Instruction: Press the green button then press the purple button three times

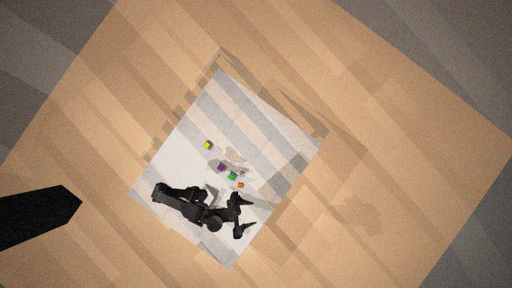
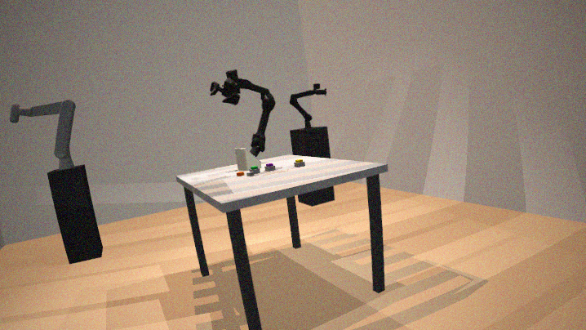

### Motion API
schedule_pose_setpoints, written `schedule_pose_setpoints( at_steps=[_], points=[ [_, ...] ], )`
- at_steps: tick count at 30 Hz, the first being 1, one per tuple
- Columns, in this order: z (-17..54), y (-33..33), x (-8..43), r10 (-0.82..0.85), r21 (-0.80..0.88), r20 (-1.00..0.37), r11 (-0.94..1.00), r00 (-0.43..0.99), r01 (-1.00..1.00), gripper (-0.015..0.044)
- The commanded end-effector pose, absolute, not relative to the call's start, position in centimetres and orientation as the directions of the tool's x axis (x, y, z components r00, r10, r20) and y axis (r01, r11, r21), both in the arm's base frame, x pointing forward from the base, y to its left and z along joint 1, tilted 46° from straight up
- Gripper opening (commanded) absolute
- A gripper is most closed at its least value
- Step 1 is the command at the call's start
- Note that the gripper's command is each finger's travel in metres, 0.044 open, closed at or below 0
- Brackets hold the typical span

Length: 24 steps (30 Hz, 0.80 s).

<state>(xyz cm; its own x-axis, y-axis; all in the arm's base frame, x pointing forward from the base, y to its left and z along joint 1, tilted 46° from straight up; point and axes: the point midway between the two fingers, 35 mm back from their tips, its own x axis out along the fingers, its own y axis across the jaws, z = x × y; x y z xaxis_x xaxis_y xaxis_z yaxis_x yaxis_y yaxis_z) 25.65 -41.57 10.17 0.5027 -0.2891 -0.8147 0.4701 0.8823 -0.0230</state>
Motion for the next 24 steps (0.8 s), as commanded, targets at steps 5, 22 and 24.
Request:
schedule_pose_setpoints(
  at_steps=[5, 22, 24],
  points=[
    [1.8, -27.0, 26.6, 0.211, 0.277, -0.922, 0.945, 0.324, 0.173, 0.0400],
    [-3.3, -6.5, 20.8, 0.704, 0.709, -0.703, 0.705, -0.104, -0.024, 0.0295],
    [-4.6, -5.0, 20.4, 0.705, 0.710, -0.702, 0.704, -0.104, -0.024, 0.0242]
  ],
)
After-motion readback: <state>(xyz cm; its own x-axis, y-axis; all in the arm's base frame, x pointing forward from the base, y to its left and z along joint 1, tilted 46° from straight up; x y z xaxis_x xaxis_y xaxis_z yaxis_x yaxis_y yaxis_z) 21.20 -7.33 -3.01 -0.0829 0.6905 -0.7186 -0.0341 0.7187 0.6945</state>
